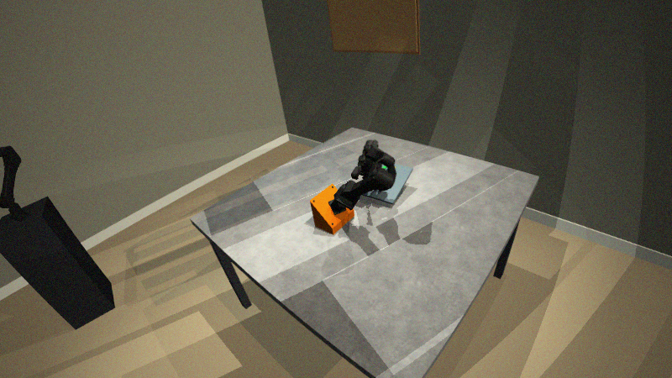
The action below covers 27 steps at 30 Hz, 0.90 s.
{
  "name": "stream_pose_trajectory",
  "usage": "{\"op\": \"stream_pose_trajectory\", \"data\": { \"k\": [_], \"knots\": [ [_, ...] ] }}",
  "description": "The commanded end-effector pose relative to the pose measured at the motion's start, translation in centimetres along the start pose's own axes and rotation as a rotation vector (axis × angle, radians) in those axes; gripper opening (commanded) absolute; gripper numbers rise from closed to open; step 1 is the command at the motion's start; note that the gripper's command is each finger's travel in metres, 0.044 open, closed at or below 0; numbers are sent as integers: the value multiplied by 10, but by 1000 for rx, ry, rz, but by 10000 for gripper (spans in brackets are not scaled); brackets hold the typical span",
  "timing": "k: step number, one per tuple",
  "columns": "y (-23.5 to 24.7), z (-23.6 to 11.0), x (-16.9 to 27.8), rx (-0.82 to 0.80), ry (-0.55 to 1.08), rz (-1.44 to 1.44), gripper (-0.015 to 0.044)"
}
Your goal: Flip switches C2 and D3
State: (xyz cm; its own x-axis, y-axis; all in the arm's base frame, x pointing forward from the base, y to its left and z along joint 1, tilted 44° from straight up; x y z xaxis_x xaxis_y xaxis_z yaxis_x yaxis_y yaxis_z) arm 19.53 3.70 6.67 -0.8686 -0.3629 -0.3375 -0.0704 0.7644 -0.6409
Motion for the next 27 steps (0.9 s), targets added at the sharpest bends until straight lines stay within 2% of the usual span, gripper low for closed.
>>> {"op": "stream_pose_trajectory", "data": {
  "k": [1,27],
  "knots": [
    [0,0,0,3,-2,-3,0],
    [0,3,0,3,-2,-3,0]
  ]
}}
Point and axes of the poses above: the point midway between the two fingers, 35 mm back from their tips, its own z axis out along the fingers, its own y axis across the jaws, x = y × z, the point moved 2 cm from there along -z, back along the fingers, and after that the axes turned 10 degrees about z, right-handed, at the moved point
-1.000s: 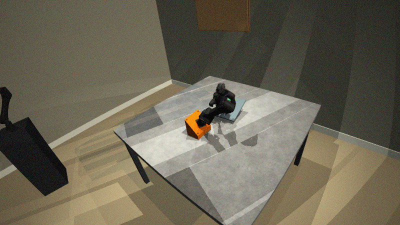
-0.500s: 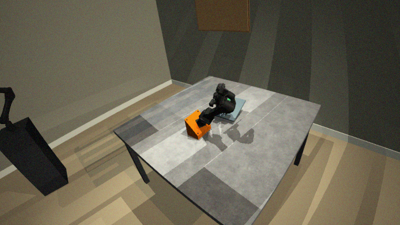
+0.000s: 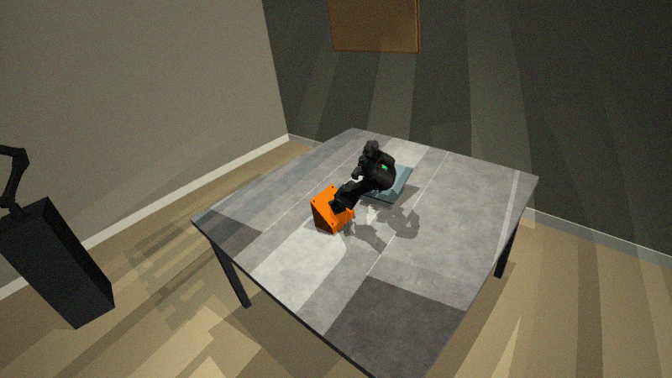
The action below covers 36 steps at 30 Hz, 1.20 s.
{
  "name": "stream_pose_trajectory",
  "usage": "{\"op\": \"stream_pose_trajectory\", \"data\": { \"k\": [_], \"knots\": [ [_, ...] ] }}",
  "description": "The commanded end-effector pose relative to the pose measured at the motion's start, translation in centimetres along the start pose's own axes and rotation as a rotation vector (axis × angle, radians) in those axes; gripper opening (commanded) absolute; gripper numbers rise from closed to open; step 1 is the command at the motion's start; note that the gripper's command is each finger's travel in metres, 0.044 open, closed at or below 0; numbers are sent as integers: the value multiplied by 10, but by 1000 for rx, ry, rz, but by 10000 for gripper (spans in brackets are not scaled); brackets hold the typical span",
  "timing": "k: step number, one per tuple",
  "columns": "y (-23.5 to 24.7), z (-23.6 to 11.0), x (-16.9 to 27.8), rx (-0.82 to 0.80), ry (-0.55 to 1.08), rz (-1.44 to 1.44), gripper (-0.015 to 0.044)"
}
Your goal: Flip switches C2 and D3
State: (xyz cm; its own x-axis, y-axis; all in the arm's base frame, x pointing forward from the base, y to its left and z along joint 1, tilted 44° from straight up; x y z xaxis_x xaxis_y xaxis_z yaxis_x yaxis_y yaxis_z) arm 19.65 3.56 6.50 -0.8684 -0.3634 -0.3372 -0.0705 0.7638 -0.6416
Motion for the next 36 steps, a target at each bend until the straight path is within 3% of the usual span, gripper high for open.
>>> {"op": "stream_pose_trajectory", "data": {
  "k": [1,22,30,36],
  "knots": [
    [0,1,0,2,-2,-2,0],
    [0,4,0,2,-2,-2,0],
    [1,-59,-3,4,26,-3,0],
    [1,-61,-3,5,26,-3,0]
  ]
}}
Point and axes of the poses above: the point midway between the two fingers, 35 mm back from their tips, its own z axis out along the fingers, its own y axis across the jaws, x = y × z, the point moved 2 cm from there along -z, back along the fingers, and after that the axes turned 10 degrees about z, right-handed, at the moved point
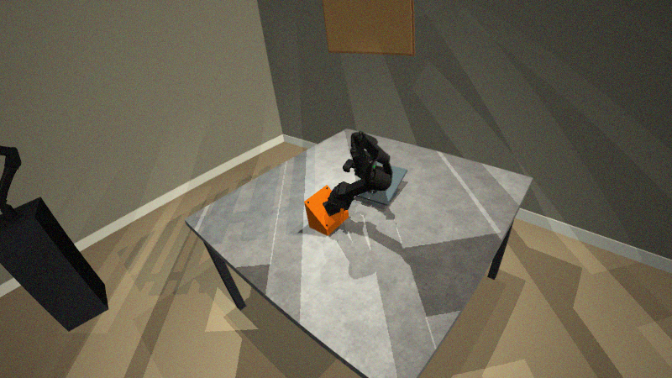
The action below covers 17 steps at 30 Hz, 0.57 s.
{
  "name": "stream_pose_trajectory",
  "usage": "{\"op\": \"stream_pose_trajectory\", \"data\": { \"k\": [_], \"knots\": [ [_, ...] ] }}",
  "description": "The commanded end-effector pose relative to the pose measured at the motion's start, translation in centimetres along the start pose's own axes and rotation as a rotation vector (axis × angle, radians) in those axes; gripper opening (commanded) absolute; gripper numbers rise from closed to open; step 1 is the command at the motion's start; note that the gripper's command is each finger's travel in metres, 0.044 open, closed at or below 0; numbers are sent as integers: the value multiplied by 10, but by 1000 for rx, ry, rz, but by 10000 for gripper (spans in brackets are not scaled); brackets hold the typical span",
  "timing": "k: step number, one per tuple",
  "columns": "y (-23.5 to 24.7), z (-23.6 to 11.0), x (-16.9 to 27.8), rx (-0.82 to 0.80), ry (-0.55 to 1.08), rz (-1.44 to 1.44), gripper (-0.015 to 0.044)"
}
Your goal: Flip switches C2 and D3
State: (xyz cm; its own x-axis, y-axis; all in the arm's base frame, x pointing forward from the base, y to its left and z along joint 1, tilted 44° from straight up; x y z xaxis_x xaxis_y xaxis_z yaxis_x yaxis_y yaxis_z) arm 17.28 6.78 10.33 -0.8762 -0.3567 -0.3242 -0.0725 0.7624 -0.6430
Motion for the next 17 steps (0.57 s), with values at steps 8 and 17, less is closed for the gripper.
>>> {"op": "stream_pose_trajectory", "data": {
  "k": [8,17],
  "knots": [
    [23,-12,-63,3,7,2,0],
    [23,-12,-65,3,7,2,0]
  ]
}}
Point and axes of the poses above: the point midway between the two fingers, 35 mm back from their tips, its own z axis out along the fingers, its own y axis across the jaws, x = y × z, the point moved 2 cm from there along -z, back along the fingers, and after that the axes turned 10 degrees about z, right-handed, at the moved point
